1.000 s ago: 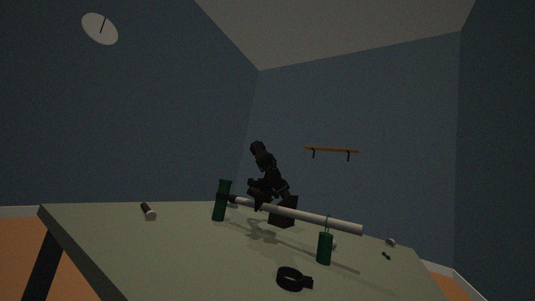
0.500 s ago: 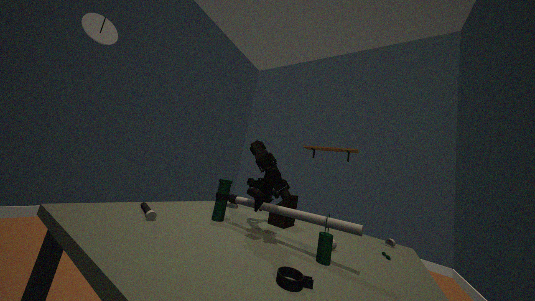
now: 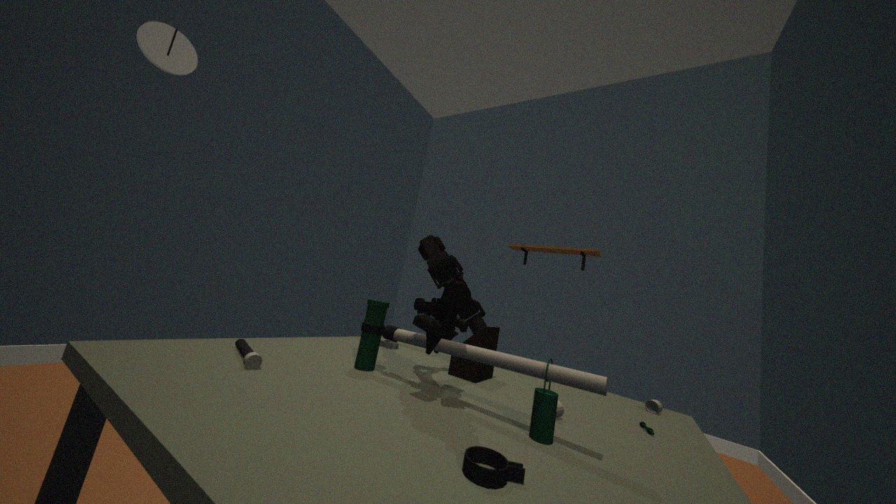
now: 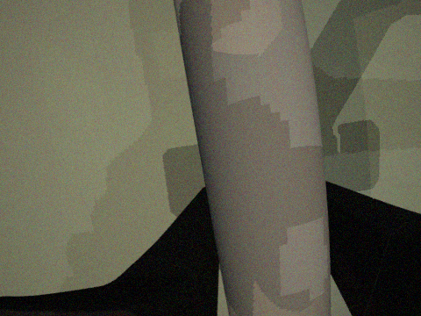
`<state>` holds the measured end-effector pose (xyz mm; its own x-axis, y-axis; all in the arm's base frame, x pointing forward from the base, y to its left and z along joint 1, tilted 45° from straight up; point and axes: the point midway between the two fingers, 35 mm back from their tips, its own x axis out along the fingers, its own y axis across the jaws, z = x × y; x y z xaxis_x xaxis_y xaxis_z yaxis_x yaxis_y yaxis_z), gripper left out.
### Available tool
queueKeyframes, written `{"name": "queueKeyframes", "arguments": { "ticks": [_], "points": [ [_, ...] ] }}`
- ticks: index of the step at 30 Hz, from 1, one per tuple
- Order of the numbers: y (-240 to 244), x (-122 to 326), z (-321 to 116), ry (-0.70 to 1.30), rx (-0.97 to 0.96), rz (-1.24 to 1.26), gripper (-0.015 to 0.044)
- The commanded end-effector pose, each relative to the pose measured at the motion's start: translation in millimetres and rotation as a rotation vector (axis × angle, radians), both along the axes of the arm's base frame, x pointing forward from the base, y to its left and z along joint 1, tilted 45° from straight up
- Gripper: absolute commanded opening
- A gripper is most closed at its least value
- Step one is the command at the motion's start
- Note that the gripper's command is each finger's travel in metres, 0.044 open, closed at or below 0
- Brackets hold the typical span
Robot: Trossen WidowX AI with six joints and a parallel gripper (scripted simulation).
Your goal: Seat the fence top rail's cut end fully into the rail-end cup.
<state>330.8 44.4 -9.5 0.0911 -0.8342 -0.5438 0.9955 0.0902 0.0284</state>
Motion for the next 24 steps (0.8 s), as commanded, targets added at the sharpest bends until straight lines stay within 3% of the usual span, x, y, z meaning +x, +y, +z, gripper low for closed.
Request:
{"name": "queueKeyframes", "arguments": {
  "ticks": [1, 24],
  "points": [
    [0, 0, 1, -0.002, -0.001, 0.002, 0.0000],
    [-11, 3, 13, -0.001, -0.001, 0.002, 0.0000]
  ]
}}
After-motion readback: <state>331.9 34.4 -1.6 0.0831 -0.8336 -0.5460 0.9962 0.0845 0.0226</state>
